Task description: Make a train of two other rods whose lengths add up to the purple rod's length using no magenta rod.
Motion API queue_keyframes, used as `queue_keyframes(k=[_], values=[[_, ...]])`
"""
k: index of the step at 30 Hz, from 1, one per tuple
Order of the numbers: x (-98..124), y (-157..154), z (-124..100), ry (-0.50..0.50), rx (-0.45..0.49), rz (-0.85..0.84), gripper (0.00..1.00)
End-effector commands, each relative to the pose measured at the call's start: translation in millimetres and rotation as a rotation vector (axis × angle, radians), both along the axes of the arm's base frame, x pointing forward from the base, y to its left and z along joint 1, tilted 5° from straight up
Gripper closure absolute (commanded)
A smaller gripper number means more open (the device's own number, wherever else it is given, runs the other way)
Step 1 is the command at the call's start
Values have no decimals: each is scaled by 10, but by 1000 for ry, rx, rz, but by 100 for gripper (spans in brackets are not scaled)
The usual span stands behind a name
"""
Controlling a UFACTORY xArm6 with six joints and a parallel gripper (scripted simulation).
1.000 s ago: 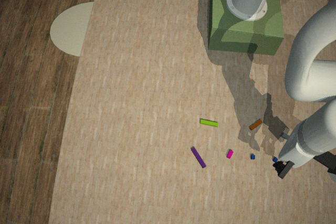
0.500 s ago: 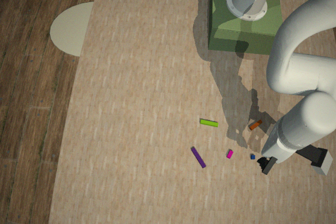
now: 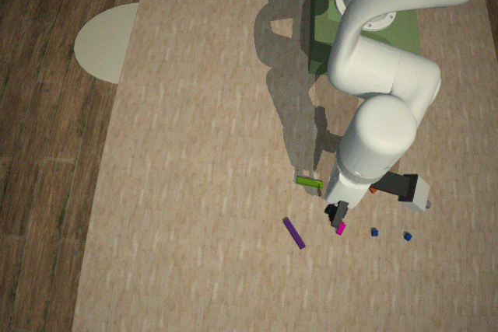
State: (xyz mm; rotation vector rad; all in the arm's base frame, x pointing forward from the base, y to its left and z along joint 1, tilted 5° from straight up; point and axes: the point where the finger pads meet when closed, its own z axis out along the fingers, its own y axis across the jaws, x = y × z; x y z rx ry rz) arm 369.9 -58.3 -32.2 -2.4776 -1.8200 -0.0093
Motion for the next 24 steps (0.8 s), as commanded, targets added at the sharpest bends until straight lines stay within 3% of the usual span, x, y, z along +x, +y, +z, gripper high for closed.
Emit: queue_keyframes(k=[1, 8, 9, 24], values=[[-177, -264, -32, -22, 24, 69, 0], [-346, -429, -67, -24, 25, 118, 0], [-346, -429, -67, -24, 25, 118, 76], [-346, -429, -67, -24, 25, 118, 76]])
